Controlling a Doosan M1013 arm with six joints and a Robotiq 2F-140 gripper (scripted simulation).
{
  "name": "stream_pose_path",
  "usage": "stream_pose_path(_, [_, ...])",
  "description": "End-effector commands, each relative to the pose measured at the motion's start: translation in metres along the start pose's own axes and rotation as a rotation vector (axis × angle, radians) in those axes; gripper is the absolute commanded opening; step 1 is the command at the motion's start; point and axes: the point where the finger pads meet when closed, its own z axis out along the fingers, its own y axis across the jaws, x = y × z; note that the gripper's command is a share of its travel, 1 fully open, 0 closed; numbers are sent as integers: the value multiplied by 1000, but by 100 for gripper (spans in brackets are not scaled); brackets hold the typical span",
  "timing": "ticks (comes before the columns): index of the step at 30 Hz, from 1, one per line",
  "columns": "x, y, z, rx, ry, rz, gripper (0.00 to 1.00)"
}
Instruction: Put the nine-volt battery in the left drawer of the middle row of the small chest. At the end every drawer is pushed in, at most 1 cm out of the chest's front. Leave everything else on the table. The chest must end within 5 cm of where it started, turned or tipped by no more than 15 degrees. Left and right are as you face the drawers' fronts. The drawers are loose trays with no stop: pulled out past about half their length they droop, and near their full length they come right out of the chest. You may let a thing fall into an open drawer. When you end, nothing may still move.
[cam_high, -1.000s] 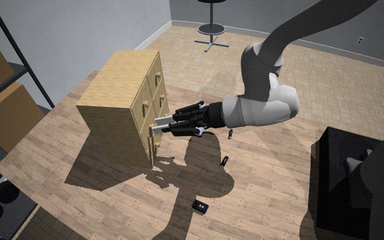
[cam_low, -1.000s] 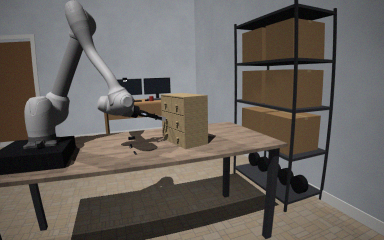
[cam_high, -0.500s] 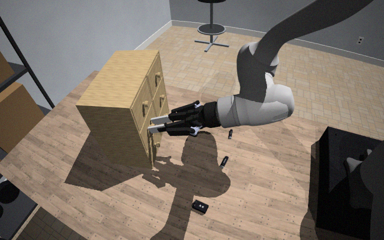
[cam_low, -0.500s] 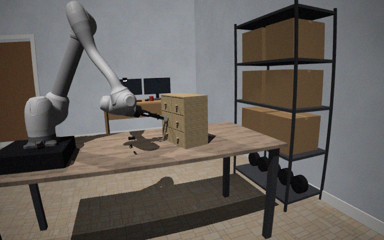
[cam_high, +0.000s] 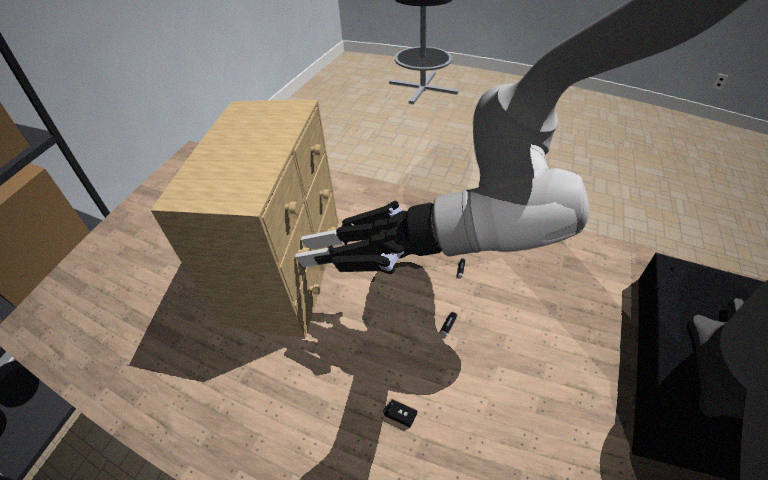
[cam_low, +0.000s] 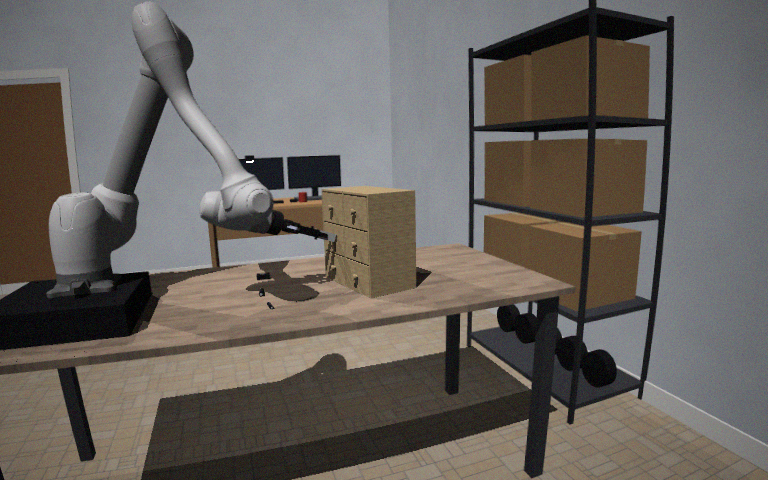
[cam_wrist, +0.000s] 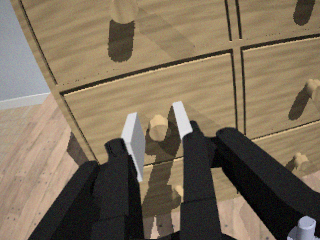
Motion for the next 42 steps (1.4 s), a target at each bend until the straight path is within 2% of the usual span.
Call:
stream_pose_path(1, [-2,0,2,-1,-5,10,20])
stream_pose_path(6, [-2,0,2,-1,-5,10,20])
stream_pose_path(7, [-2,0,2,-1,-5,10,8])
stream_pose_path(42, [-3,0,0,-1,-5,10,8])
